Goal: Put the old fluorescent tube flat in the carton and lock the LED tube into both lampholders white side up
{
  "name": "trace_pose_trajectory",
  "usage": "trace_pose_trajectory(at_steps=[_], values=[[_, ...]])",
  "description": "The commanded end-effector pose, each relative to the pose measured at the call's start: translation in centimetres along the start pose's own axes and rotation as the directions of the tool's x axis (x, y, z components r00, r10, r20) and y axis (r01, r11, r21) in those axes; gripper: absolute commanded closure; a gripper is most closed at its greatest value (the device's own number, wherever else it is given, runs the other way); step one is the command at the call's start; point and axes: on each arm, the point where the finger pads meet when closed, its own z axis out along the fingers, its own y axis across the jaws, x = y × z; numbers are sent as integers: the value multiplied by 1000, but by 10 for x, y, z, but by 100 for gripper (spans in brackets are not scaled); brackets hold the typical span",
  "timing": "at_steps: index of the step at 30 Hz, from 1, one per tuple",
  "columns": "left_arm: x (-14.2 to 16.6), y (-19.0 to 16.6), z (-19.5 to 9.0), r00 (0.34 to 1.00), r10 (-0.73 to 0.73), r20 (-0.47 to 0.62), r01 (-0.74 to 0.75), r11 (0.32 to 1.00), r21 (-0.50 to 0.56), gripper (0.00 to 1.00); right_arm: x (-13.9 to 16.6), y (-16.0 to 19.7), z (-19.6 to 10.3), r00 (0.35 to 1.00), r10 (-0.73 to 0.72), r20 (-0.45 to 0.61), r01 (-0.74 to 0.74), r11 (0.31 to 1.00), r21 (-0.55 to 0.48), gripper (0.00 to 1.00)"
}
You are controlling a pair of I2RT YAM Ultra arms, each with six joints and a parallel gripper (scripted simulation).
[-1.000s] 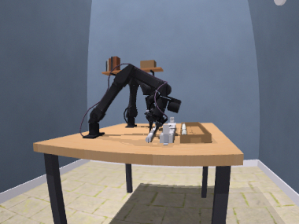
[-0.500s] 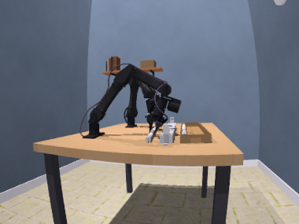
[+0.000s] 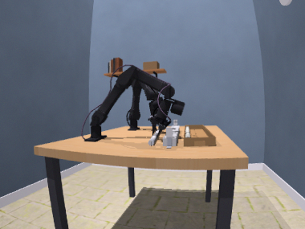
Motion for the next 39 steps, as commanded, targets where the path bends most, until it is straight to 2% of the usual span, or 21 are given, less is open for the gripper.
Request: trace_pose_trajectory(at_steps=[1, 4, 5, 22, 23, 25, 27, 31, 34, 37, 39], values=[[-5, 0, -6, 1000, 2, 24, -2, 1000, -1, 89, 1, 5, -14, 1000, 10, 5, -10, 999, -37, 89], [-5, 0, -6, 1000, 2, 24, -2, 1000, -1, 89, 1, 5, -14, 1000, 10, 5, -10, 999, -37, 89], [-5, 0, -6, 1000, 2, 24, -2, 1000, -1, 89, 1, 5, -14, 1000, 10, 5, -10, 999, -37, 51], [-5, 0, -6, 1000, 2, 24, -2, 1000, -2, 89, 1, 5, -14, 1000, 10, 5, -10, 999, -37, 51], [-5, 0, -6, 1000, 2, 24, -2, 1000, -2, 89, 1, -2, -12, 1000, 10, 5, -10, 1000, 17, 51], [-5, 0, -6, 1000, 2, 24, -2, 1000, -2, 89, 1, -5, -27, 1000, 10, 5, -10, 1000, -4, 51], [-5, 0, -6, 1000, 2, 24, -2, 1000, -2, 89, 1, -3, -22, 1000, 9, 6, -10, 999, 31, 51], [-5, 0, -6, 1000, 2, 24, -2, 1000, -2, 89, 1, -4, -40, 1000, 9, 5, -10, 1000, 21, 51], [-5, 0, -6, 1000, 2, 24, -2, 1000, -2, 89, 1, 7, -50, 1000, 10, 5, -10, 1000, -23, 51], [-5, 0, -6, 1000, 2, 24, -2, 1000, -2, 89, 1, 7, -51, 1000, 10, 5, -10, 1000, -25, 51], [-5, 0, -6, 1000, 2, 24, -2, 1000, -2, 89, 1, 0, -74, 1000, 10, 4, -10, 996, -92, 51]])
